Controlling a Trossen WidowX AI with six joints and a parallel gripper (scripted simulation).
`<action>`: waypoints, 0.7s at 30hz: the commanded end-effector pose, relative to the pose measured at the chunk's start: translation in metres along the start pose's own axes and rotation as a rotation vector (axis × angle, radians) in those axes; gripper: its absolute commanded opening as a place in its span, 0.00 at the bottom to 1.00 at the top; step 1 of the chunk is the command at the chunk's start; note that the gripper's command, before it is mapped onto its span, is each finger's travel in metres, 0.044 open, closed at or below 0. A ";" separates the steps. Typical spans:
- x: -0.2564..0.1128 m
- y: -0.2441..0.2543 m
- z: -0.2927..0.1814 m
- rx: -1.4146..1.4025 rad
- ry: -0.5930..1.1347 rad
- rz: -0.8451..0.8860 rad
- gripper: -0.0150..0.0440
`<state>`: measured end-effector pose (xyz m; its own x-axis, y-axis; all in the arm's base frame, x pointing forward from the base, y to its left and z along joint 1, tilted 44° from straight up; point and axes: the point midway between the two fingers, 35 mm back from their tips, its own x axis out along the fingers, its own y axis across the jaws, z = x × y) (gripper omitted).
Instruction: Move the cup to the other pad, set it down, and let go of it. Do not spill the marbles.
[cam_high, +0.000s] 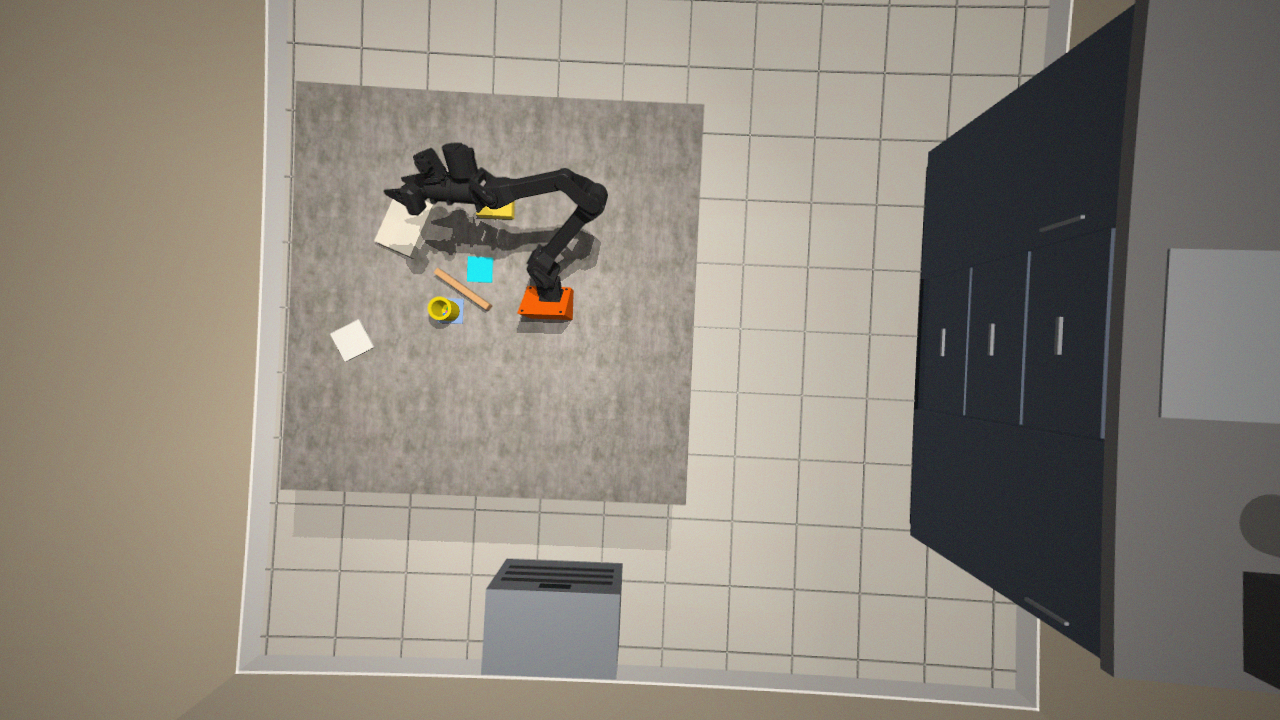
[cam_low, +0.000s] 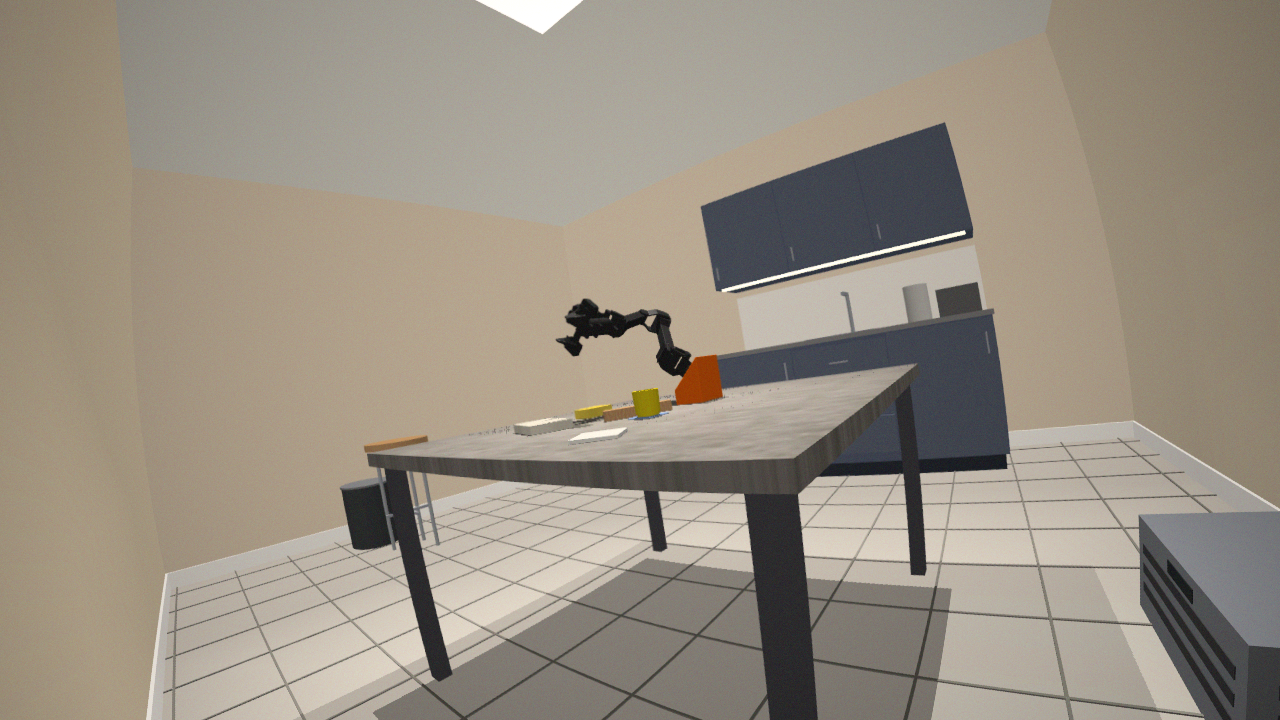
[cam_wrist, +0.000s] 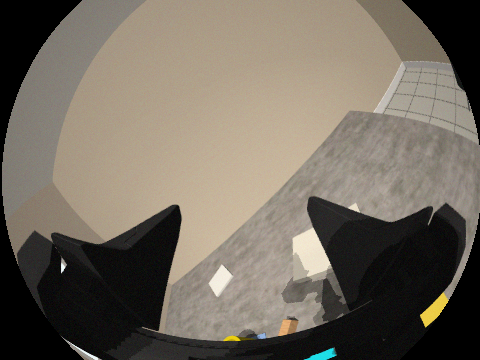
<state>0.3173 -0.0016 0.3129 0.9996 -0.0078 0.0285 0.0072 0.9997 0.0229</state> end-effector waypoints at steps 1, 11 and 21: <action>0.002 0.000 -0.002 0.014 0.012 -0.001 0.89; 0.046 0.035 -0.134 0.574 0.612 -0.277 0.54; 0.038 0.061 -0.226 0.701 0.883 -0.702 0.54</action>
<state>0.3698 0.0435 0.1511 0.7204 -0.0977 -0.6867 0.5043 0.7534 0.4219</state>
